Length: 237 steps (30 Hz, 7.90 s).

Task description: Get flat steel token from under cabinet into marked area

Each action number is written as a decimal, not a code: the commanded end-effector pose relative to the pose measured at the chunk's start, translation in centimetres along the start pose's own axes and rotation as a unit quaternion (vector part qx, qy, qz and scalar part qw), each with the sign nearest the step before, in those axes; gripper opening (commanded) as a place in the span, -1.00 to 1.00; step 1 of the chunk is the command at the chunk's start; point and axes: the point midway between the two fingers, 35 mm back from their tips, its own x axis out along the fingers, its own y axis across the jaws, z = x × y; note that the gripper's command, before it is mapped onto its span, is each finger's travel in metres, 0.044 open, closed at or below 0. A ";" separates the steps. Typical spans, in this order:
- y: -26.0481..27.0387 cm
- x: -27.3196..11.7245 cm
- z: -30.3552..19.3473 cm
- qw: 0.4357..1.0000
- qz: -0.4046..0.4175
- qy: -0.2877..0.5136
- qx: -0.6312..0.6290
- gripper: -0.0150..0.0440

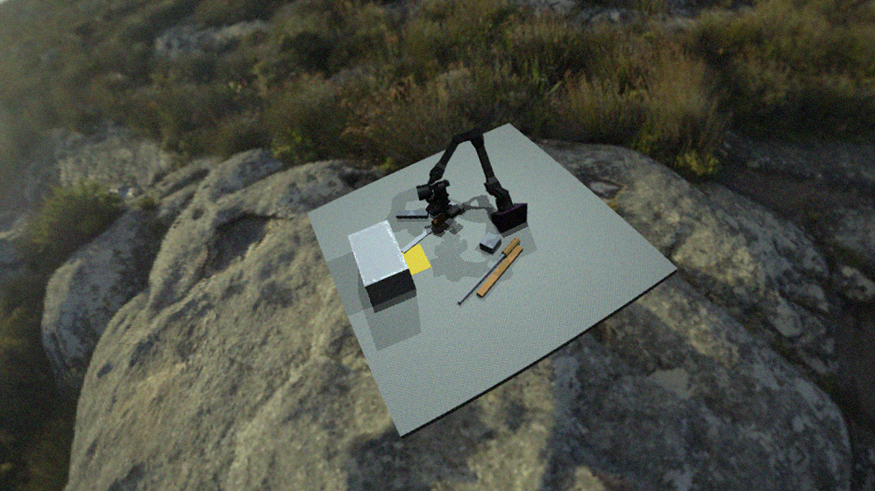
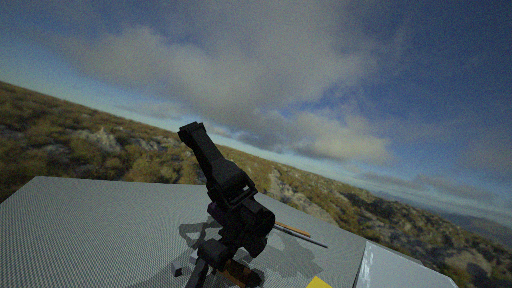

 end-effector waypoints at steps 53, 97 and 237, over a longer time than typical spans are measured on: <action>-0.3 -0.1 4.3 1.000 0.001 0.001 0.007 -0.49; -0.5 -0.1 9.5 1.000 0.001 0.000 0.008 -0.49; 2.1 0.0 12.1 1.000 0.002 0.000 0.009 -0.49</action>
